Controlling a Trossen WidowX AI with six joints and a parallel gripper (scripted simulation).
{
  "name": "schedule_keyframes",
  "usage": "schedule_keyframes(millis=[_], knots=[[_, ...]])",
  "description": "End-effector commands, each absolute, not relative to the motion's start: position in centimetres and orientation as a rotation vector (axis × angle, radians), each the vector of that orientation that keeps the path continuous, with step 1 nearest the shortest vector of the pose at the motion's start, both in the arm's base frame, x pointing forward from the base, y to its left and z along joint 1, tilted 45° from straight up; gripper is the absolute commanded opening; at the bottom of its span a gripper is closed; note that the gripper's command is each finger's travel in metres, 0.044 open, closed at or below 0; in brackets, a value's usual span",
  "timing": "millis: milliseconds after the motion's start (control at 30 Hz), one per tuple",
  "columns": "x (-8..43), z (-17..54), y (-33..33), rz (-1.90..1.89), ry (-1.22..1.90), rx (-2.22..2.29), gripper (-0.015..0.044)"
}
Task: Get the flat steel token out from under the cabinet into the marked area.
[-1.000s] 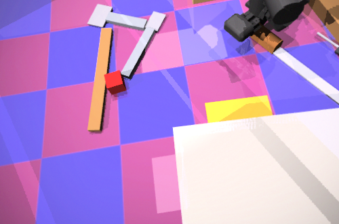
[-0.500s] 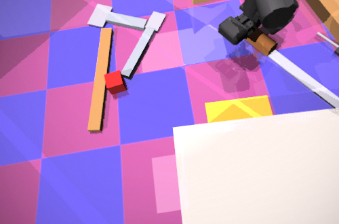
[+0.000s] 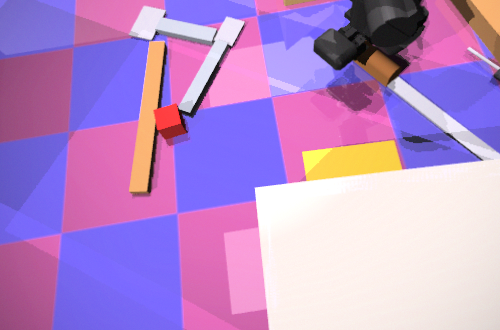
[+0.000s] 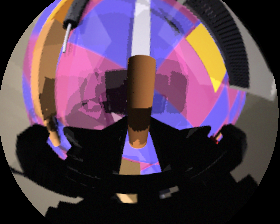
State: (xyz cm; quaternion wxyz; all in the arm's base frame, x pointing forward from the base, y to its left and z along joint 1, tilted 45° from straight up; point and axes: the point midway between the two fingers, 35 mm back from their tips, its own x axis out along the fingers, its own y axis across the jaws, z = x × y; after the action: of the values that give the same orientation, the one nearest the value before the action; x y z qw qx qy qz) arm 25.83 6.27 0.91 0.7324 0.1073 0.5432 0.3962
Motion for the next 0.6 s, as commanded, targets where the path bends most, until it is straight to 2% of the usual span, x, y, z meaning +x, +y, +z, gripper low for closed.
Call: schedule_keyframes(millis=[0,567], knots=[[26.1,0.6,5.8,0.868,1.192,0.235,0.0000],[26.5,-0.5,4.6,0.868,1.192,0.234,0.0000]])
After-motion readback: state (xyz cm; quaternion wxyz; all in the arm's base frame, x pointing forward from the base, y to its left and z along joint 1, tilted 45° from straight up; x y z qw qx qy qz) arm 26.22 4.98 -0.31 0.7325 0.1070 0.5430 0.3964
